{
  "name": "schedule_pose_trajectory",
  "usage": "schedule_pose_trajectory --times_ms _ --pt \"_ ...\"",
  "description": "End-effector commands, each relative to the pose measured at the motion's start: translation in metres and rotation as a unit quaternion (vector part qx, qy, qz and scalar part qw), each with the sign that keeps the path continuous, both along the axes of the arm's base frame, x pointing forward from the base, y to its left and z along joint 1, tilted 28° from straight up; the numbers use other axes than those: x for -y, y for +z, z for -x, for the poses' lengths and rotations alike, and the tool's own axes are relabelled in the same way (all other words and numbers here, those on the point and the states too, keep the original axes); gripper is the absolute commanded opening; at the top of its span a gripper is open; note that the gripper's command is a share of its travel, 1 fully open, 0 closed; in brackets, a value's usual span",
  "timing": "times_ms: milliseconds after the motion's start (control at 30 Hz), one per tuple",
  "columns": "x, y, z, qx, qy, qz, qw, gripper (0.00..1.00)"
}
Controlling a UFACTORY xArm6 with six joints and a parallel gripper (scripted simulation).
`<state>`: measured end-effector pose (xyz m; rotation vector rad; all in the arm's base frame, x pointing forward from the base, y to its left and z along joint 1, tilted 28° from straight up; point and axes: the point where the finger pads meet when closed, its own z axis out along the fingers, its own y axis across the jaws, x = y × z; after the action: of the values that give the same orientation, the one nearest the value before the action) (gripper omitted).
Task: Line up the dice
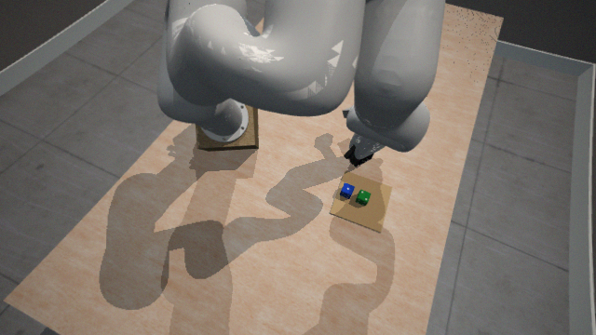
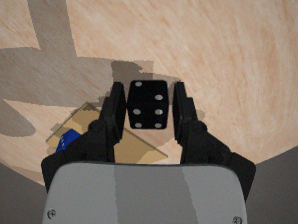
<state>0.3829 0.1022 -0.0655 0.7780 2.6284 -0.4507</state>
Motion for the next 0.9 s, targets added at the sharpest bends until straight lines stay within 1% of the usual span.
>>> schedule_pose_trajectory --times_ms 0,667,700,867 --pt "-0.0009 0.0008 -0.0009 0.001 0.0 -0.001 1.0 0.47" --pt "-0.0009 0.0008 -0.0009 0.001 0.0 -0.001 1.0 0.47" --pt "-0.0009 0.0008 -0.0009 0.001 0.0 -0.001 1.0 0.27" --pt "-0.0009 0.0008 -0.0009 0.001 0.0 -0.001 1.0 0.27"
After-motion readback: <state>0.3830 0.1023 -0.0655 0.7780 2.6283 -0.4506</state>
